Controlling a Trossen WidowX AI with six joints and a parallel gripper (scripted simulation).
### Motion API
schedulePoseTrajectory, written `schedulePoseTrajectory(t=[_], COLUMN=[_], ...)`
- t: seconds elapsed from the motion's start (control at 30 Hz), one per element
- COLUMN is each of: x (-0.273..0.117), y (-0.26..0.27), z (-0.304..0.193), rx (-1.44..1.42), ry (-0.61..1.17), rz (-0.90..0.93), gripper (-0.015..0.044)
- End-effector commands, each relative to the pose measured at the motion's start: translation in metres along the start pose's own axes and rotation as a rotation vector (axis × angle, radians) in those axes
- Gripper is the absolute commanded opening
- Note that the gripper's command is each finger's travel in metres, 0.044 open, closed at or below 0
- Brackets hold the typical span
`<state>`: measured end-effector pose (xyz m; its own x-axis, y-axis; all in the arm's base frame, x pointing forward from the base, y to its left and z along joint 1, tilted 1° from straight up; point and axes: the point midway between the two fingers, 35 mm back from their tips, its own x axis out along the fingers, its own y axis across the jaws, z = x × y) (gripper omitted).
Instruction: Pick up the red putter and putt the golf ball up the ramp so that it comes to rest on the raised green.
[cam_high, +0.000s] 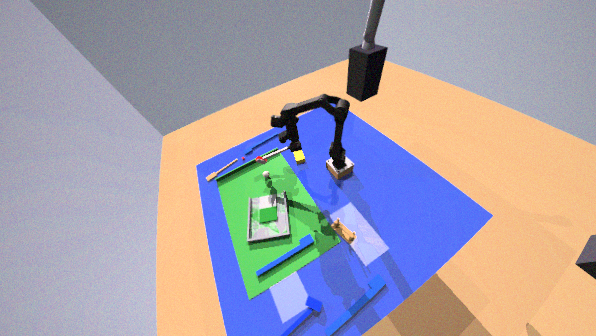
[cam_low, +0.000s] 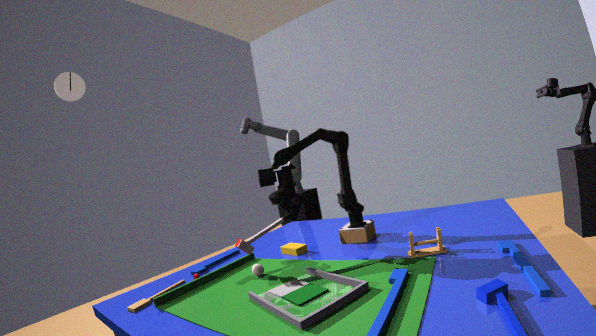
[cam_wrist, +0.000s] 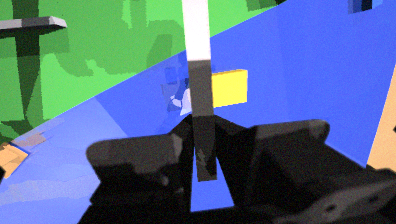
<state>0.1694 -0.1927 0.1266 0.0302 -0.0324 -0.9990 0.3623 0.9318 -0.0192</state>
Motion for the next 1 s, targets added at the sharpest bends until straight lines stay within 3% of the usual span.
schedulePoseTrajectory(t=[0.0,0.23,0.97], x=[0.010,0.036,0.065], y=[-0.002,-0.002,-0.002], z=[0.000,0.000,0.000], rx=[0.011,0.011,0.011], ry=[-0.002,-0.002,-0.002], rz=[-0.003,-0.003,-0.003], gripper=[0.0000,0.0000,0.0000])
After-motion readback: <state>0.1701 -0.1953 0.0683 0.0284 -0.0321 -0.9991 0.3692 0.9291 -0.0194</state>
